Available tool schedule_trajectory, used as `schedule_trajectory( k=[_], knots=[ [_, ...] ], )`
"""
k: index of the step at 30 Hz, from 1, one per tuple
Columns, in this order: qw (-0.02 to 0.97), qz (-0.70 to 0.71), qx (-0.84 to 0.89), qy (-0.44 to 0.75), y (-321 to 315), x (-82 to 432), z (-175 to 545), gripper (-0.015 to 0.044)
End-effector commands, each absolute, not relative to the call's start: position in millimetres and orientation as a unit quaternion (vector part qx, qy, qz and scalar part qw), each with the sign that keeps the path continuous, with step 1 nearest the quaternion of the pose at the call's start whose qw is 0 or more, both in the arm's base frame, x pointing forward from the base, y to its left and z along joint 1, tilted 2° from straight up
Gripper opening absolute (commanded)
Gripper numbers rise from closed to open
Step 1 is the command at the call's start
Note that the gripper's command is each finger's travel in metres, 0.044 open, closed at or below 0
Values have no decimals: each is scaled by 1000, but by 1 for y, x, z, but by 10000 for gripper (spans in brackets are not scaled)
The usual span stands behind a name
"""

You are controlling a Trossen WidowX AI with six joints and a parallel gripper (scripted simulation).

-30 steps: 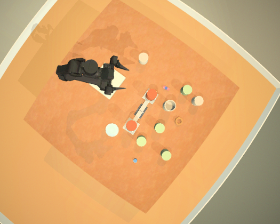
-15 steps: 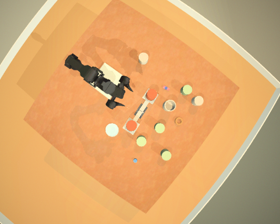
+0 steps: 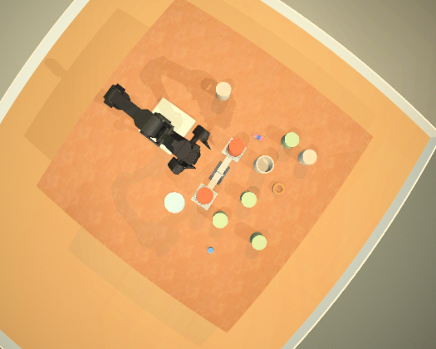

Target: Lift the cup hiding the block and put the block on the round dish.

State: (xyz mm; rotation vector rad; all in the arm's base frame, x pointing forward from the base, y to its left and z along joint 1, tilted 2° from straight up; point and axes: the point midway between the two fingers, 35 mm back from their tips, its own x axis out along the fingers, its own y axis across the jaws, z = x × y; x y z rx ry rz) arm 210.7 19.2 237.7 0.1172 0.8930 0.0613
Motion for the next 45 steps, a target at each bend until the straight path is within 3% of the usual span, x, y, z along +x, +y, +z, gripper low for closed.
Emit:
schedule_trajectory(
  k=[1, 25, 45],
  knots=[
    [883, 8, 108, 457, 26, 219, 236, 440],
    [706, -207, 364, 571, 90, 273, 197, 440],
    [533, -461, 468, 533, 156, 298, 139, 440]
  ],
)
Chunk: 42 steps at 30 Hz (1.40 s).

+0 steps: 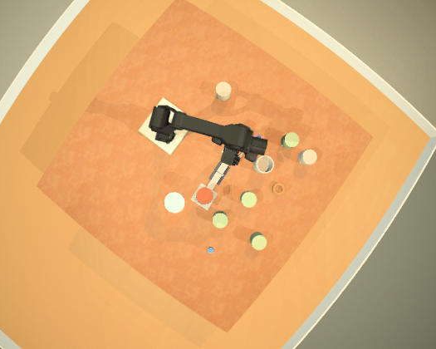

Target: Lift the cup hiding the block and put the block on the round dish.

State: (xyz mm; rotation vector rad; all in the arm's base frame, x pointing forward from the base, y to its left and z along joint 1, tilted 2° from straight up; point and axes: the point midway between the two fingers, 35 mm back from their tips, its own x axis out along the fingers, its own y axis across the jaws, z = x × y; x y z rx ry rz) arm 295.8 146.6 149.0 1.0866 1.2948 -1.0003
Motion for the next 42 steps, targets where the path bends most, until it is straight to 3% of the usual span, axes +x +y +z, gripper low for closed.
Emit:
schedule_trajectory(
  k=[1, 42],
  knots=[
    [529, -467, 470, 531, 158, 298, 138, 440],
    [528, -469, 470, 530, 159, 299, 79, 440]
  ],
)
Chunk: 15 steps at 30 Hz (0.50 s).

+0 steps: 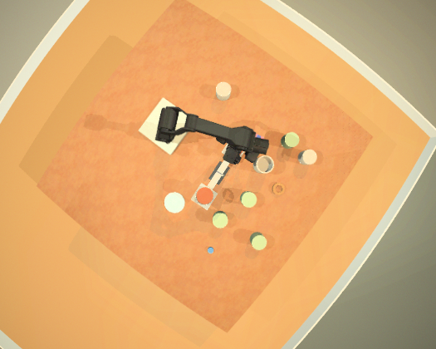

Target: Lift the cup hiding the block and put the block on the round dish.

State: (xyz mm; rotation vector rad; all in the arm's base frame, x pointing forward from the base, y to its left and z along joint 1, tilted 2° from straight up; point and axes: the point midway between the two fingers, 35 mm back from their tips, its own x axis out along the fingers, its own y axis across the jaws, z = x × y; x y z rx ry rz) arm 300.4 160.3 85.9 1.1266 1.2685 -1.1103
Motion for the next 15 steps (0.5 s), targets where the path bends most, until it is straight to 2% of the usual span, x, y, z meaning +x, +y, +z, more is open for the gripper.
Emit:
schedule_trajectory(
  k=[1, 13, 15],
  knots=[
    [528, -469, 470, 530, 159, 299, 78, 440],
    [528, -469, 470, 530, 158, 298, 61, 440],
    [528, -469, 470, 530, 158, 298, 61, 387]
  ],
)
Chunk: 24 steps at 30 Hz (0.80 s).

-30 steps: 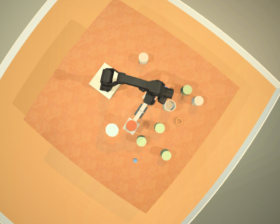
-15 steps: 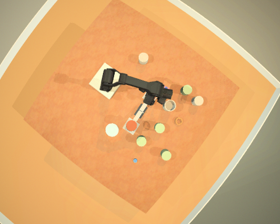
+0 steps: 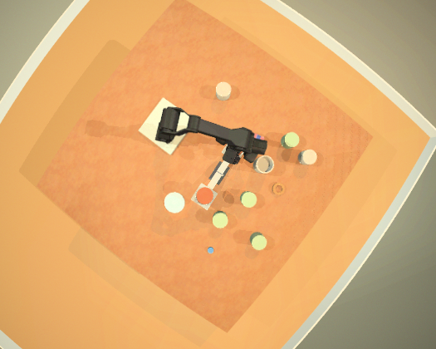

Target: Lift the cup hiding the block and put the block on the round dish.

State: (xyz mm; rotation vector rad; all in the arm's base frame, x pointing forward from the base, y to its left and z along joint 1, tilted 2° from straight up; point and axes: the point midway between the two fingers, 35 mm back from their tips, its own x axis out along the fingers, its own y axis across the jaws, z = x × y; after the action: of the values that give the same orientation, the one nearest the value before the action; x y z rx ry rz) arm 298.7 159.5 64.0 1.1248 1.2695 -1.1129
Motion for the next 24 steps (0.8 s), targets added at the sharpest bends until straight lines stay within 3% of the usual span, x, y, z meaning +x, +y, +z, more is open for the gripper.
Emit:
schedule_trajectory(
  k=[1, 10, 21, 24],
  knots=[
    [528, -469, 470, 530, 158, 298, 61, 361],
    [528, -469, 470, 530, 158, 298, 61, 301],
    [528, -469, 470, 530, 160, 300, 70, 12],
    [528, -469, 470, 530, 160, 301, 74, 0]
  ],
)
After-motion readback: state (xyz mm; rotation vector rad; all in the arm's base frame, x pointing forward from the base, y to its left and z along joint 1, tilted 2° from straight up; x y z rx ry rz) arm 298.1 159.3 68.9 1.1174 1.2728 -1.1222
